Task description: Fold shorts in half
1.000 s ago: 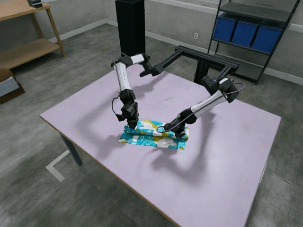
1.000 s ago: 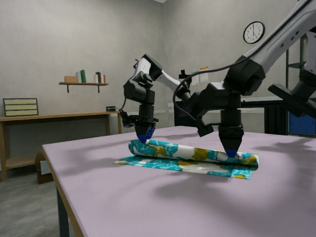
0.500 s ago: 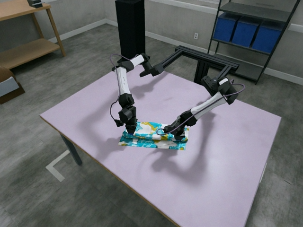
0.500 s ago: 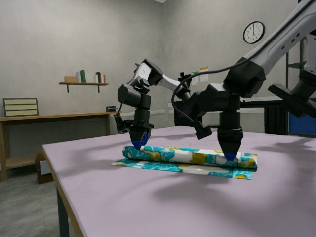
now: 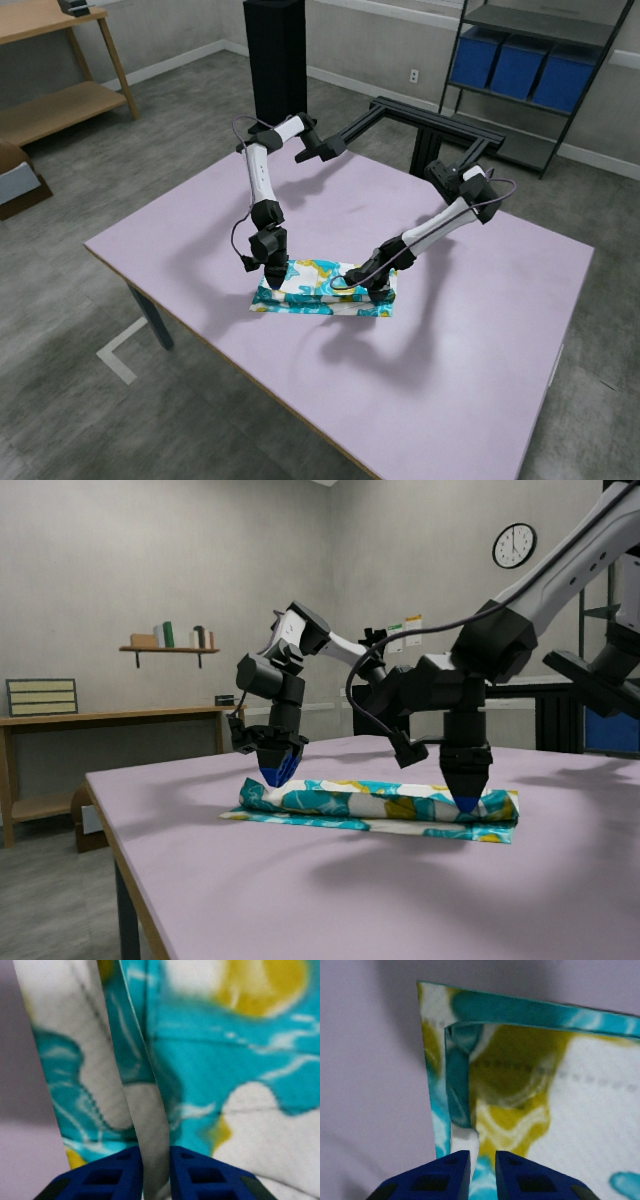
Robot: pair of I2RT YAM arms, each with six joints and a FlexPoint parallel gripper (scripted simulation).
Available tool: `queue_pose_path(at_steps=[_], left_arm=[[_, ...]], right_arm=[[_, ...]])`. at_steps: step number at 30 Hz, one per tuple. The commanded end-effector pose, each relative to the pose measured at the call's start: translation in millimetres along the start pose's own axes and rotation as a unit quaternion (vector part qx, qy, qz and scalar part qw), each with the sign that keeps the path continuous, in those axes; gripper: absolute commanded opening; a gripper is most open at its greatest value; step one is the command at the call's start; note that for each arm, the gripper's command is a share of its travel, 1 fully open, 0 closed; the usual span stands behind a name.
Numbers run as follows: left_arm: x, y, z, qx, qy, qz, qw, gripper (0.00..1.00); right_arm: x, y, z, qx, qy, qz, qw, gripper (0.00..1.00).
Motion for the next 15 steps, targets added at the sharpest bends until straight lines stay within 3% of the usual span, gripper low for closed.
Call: queue_pose_path(at_steps=[1, 6, 8, 15], left_arm=[[-4.7, 13.6, 15.2, 0.018, 0.001, 0.007, 1.000, 0.15], [-4.4, 13.7, 15.4, 0.018, 0.001, 0.007, 1.000, 0.15], [-5.8, 7.9, -3.8, -0.001, 0.011, 0.001, 1.000, 0.15], [-5.9, 21.9, -0.9, 0.003, 0.009, 0.003, 1.000, 0.15]], right_arm=[[16.3, 23.7, 20.8, 0.026, -0.014, -0.016, 0.999, 0.15], [16.9, 24.2, 20.9, 0.027, -0.014, -0.017, 0.999, 0.15], [16.2, 24.7, 21.0, 0.028, -0.011, -0.017, 0.999, 0.15], [16.2, 24.8, 21.1, 0.028, -0.011, -0.017, 0.999, 0.15]])
Point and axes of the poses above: on each arm, the point where the finger pads meet when closed, its own z axis back along the fingers, its own y axis across the jaws, x = y × z, the point moved 4 cm from there along z, back along the fingers, and after that the axes turned 8 degrees about -z, right-handed, at the moved point
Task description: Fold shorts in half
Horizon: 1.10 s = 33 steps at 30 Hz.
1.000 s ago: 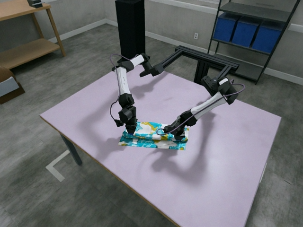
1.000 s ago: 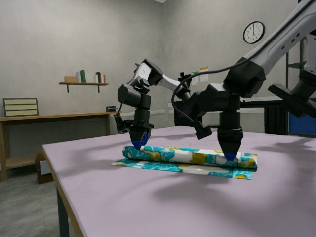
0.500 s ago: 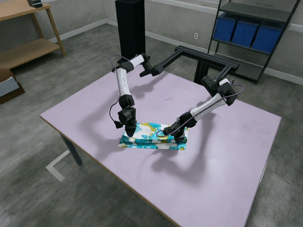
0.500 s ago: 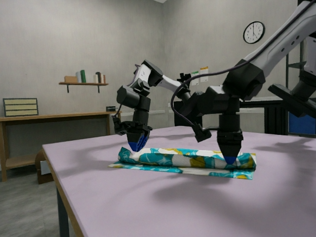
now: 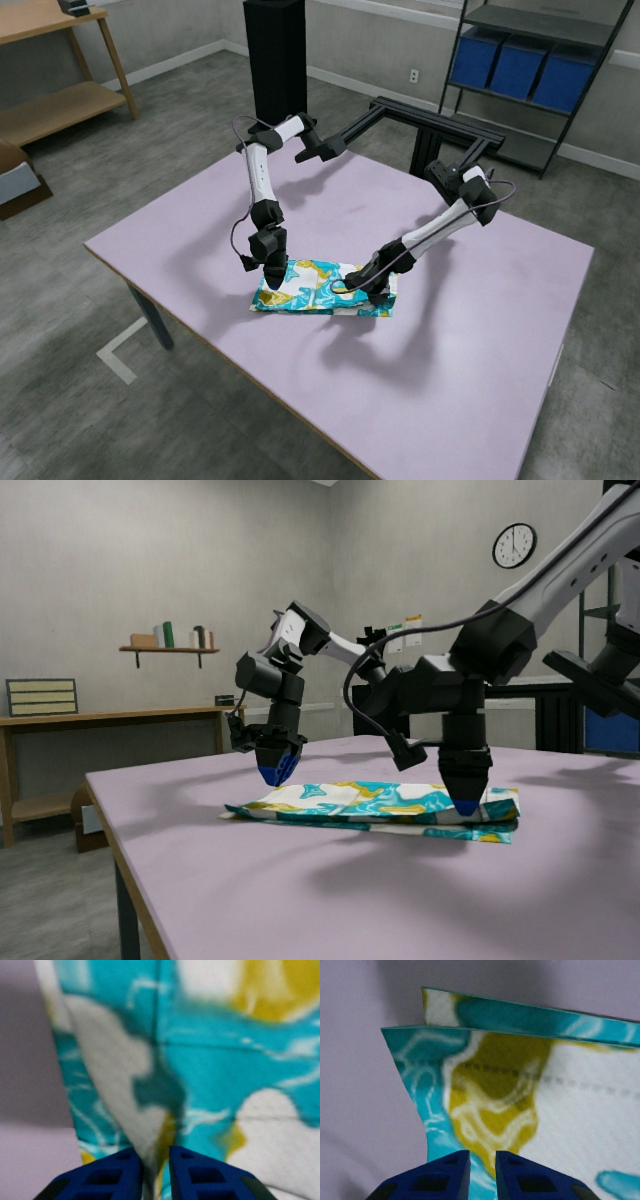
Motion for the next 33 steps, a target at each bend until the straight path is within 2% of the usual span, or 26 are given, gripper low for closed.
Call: queue_pose_path(at_steps=[1, 6, 8, 9, 14, 15, 22, 23, 24, 28, 29, 32, 33], left_arm=[[-4.4, 11.1, -1.1, 0.000, 0.007, -0.001, 1.000, 0.15], [1.4, 17.9, 8.1, 0.007, -0.002, -0.004, 1.000, 0.15], [-4.6, 19.1, -2.1, -0.002, 0.006, 0.000, 1.000, 0.15], [-4.2, 20.7, -2.1, -0.003, 0.004, 0.000, 1.000, 0.15], [-4.0, 31.1, 0.9, 0.000, 0.001, 0.002, 1.000, 0.15], [-3.7, 33.1, 1.2, 0.000, -0.001, 0.002, 1.000, 0.15], [-2.7, 39.8, -0.8, -0.003, -0.002, 0.001, 1.000, 0.15], [1.5, 45.8, 12.1, 0.009, -0.007, -0.001, 1.000, 0.15], [1.2, 40.5, -0.3, -0.004, -0.004, -0.004, 1.000, 0.15], [-3.2, 50.8, 0.6, -0.002, -0.003, 0.002, 1.000, 0.15], [-2.5, 52.0, 0.2, -0.003, -0.004, 0.001, 1.000, 0.15], [-2.4, 59.2, 6.8, 0.003, -0.008, 0.004, 1.000, 0.15], [-1.0, 55.8, -0.2, -0.003, -0.004, -0.001, 1.000, 0.15]], right_arm=[[14.7, 22.6, 19.5, 0.025, -0.007, -0.016, 1.000, 0.15], [14.1, 21.4, 19.0, 0.024, -0.007, -0.015, 1.000, 0.15], [15.0, 23.0, 19.7, 0.026, -0.007, -0.016, 1.000, 0.15], [15.0, 23.0, 19.7, 0.026, -0.007, -0.016, 1.000, 0.25], [15.0, 23.0, 19.7, 0.026, -0.007, -0.016, 1.000, 0.25], [15.0, 23.0, 19.7, 0.026, -0.007, -0.016, 1.000, 0.35], [15.0, 23.0, 19.7, 0.026, -0.007, -0.016, 1.000, 0.35], [15.0, 23.0, 19.7, 0.026, -0.007, -0.016, 1.000, 0.45], [15.0, 23.0, 19.7, 0.026, -0.007, -0.016, 1.000, 0.45], [15.0, 23.0, 19.7, 0.026, -0.007, -0.016, 1.000, 0.45], [15.0, 23.0, 19.7, 0.026, -0.007, -0.016, 1.000, 0.55], [15.0, 23.0, 19.7, 0.026, -0.007, -0.016, 1.000, 0.55], [15.0, 23.0, 19.7, 0.026, -0.007, -0.016, 1.000, 0.55]])
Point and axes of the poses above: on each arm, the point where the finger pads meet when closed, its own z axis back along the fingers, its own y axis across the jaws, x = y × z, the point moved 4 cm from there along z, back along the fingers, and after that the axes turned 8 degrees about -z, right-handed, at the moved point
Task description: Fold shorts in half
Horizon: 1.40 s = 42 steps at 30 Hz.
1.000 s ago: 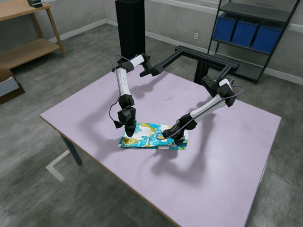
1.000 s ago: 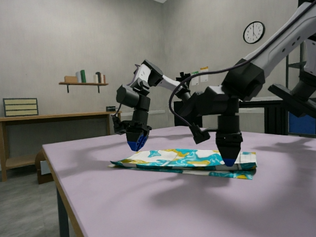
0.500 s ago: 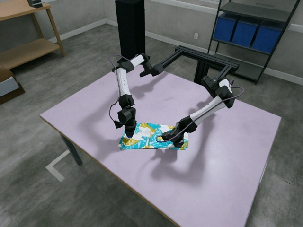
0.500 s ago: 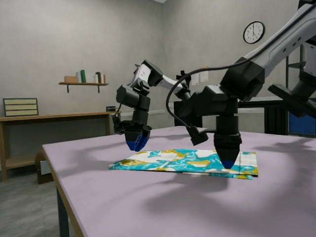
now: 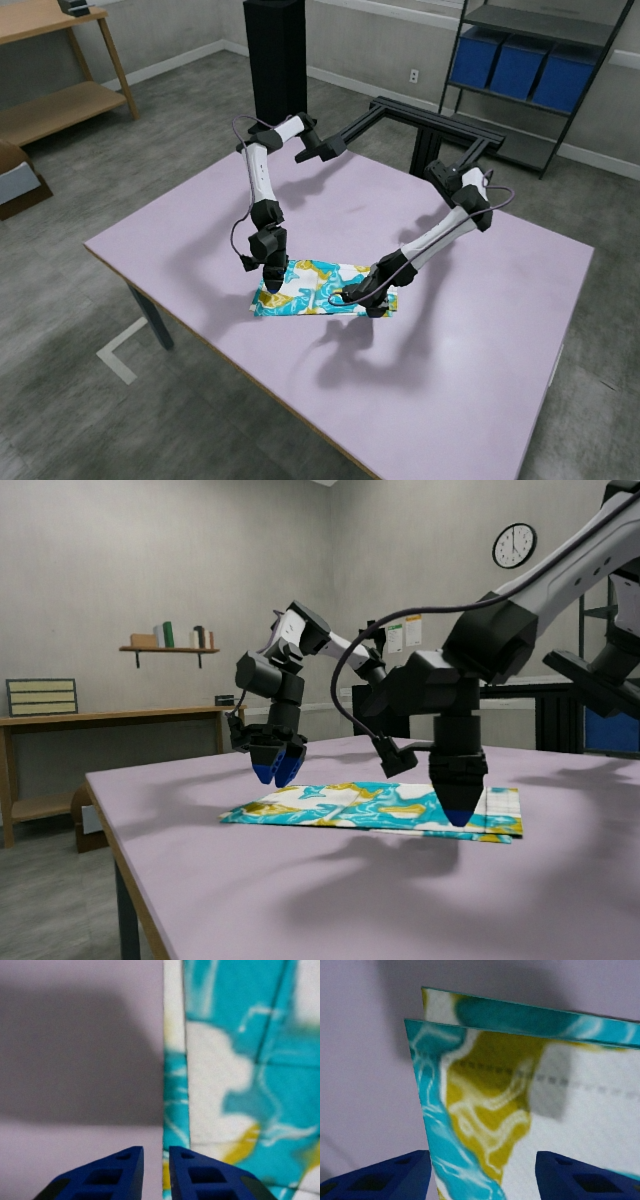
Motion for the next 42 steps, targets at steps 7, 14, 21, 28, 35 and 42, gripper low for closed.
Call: queue_pose_path(at_steps=[7, 14, 21, 28, 35, 42], left_arm=[[-0.3, 18.8, 11.9, 0.006, -0.006, -0.003, 1.000, 0.15], [-2.2, 13.5, 0.5, -0.006, 0.001, -0.006, 1.000, 0.25], [-5.9, 17.1, 1.5, -0.005, -0.001, 0.000, 1.000, 0.35], [-4.2, 11.1, -1.0, -0.008, -0.001, -0.004, 1.000, 0.45], [-5.2, 12.6, -0.7, -0.005, -0.004, 0.001, 1.000, 0.55], [-7.6, 17.4, 2.6, -0.003, -0.002, 0.003, 1.000, 0.55]], right_arm=[[15.0, 23.0, 19.7, 0.026, -0.007, -0.016, 1.000, 0.55], [15.0, 23.0, 19.7, 0.026, -0.007, -0.016, 1.000, 0.55], [7.5, 23.2, 38.0, 0.038, -0.011, -0.011, 0.999, 0.55], [9.2, 17.0, 55.5, 0.040, -0.011, -0.013, 0.999, 0.55], [10.0, 9.6, 76.7, 0.043, -0.011, -0.014, 0.999, 0.55], [8.6, 2.4, 92.8, 0.044, -0.011, -0.013, 0.999, 0.55]])
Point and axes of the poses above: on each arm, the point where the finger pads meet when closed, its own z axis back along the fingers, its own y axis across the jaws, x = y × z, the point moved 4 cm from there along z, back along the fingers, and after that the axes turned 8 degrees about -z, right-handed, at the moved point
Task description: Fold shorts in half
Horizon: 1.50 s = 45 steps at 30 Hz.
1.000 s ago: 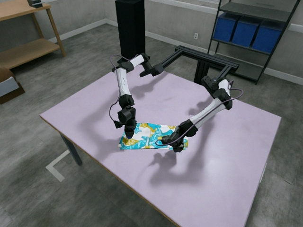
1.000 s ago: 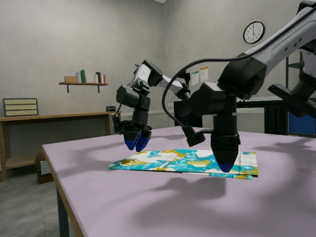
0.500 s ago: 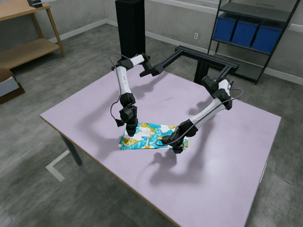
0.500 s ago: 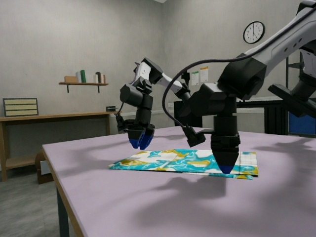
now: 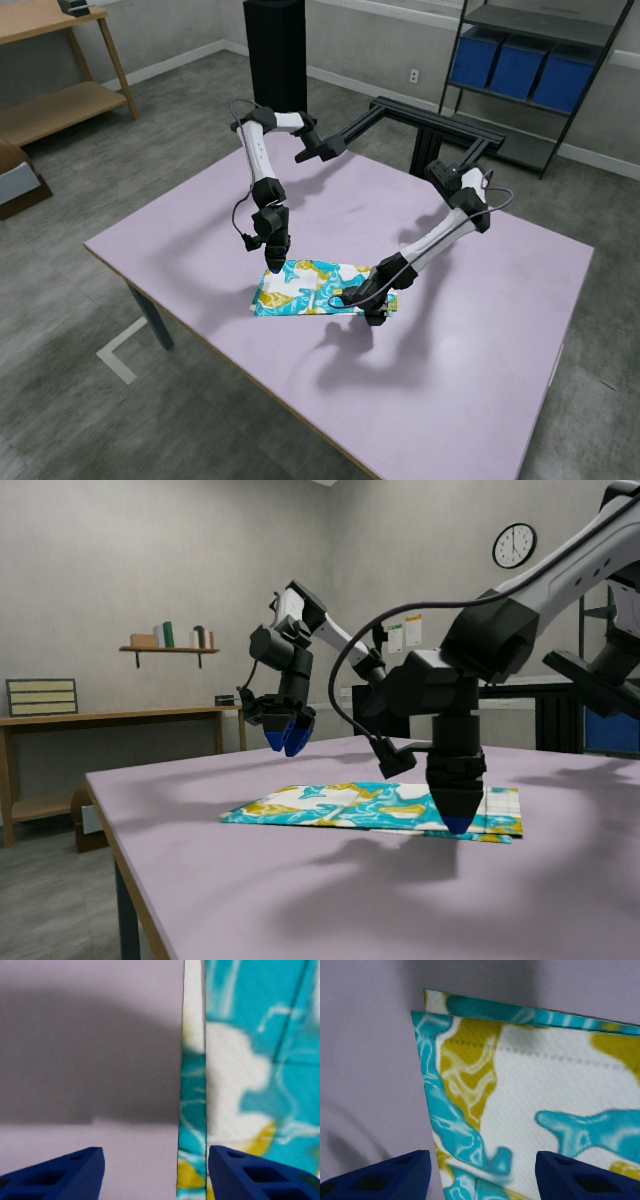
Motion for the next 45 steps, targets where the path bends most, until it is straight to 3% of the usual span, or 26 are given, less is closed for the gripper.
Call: queue_pose_path(at_steps=[1, 10, 11, 13, 17, 45], left_arm=[[-7.5, 8.2, 2.3, 0.002, -0.004, 0.009, 1.000, 0.55], [-4.9, 9.4, 4.8, 0.007, -0.006, 0.010, 1.000, 0.55], [5.9, 3.9, 22.6, 0.020, -0.012, 0.004, 1.000, 0.55], [4.8, -0.2, 25.6, 0.018, -0.009, 0.003, 1.000, 0.55], [4.4, -3.8, 31.8, 0.022, -0.009, 0.006, 1.000, 0.55], [1.3, -62.7, 96.6, 0.012, -0.015, 0.001, 1.000, 0.55]], right_arm=[[7.6, 18.8, 33.4, 0.037, -0.011, -0.014, 0.999, 0.55], [6.4, 8.0, 60.2, 0.040, -0.009, -0.015, 0.999, 0.55], [6.2, 3.6, 64.1, 0.033, -0.009, -0.011, 0.999, 0.55], [5.5, -2.2, 68.9, 0.025, -0.008, -0.006, 1.000, 0.55], [23.0, 6.0, 62.3, 0.037, -0.012, -0.035, 0.999, 0.55], [17.3, 5.4, 67.6, 0.035, -0.005, -0.024, 0.999, 0.55]])
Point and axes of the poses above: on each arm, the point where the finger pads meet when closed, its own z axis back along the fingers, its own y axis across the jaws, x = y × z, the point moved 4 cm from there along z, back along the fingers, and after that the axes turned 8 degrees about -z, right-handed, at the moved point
